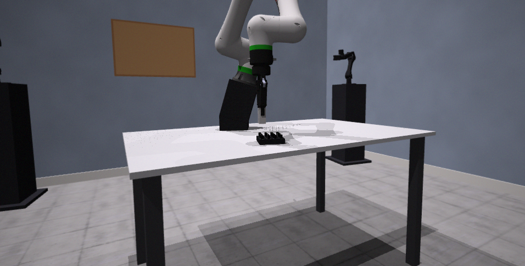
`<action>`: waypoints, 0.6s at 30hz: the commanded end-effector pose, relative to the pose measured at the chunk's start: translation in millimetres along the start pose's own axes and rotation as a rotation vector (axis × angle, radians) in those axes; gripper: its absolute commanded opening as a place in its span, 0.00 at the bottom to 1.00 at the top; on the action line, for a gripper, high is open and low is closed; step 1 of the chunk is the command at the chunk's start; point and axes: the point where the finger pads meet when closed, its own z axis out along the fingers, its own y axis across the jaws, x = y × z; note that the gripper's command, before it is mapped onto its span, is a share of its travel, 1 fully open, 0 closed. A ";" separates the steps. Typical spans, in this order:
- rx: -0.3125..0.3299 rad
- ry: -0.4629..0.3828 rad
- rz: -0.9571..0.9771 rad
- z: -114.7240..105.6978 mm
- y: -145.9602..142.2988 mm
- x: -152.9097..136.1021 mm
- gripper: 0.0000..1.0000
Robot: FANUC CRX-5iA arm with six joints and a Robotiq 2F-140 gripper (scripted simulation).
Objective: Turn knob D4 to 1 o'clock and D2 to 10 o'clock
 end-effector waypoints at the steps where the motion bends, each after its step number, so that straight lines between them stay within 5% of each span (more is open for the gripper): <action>1: 0.000 0.000 0.000 -0.2 -0.2 0.1 0.12; 18: 0.000 0.000 0.000 3.3 -0.2 0.0 0.12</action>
